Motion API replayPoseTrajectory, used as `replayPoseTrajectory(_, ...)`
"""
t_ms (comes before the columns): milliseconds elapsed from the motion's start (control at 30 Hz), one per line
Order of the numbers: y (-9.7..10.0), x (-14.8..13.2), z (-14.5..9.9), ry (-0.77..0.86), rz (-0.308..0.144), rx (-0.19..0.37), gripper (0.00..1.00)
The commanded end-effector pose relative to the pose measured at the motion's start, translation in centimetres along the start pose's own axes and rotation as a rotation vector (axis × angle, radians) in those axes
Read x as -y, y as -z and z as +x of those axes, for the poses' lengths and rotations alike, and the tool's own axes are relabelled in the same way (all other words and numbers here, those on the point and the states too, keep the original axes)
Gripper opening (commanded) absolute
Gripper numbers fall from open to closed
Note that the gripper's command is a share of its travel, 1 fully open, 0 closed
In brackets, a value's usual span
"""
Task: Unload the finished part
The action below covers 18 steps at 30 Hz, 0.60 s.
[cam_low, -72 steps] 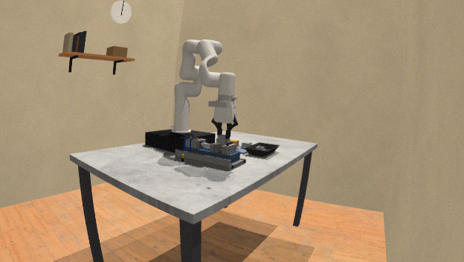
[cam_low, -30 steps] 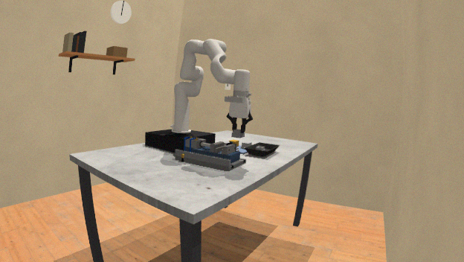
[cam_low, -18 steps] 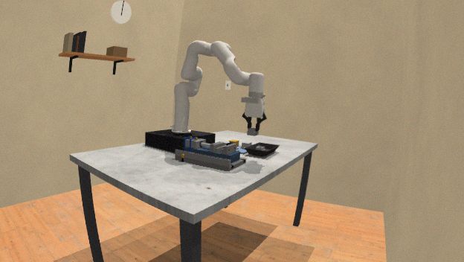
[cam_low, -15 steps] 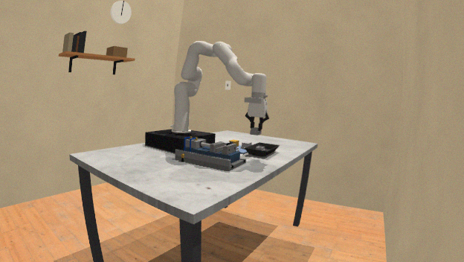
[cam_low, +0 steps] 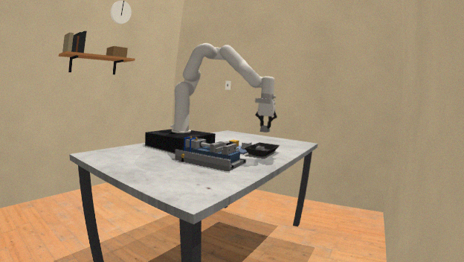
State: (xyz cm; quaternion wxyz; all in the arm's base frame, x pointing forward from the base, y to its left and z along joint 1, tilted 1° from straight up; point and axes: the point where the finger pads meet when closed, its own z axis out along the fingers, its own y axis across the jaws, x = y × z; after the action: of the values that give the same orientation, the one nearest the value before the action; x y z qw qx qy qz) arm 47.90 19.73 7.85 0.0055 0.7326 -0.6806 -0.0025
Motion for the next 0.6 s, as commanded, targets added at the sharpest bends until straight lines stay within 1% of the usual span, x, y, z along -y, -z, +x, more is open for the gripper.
replayPoseTrajectory(0,0.04,0.67,-2.51,-0.006,-0.002,-0.001,0.00)
replayPoseTrajectory(567,0.04,0.72,-2.66,-0.007,-0.002,-0.001,0.00)
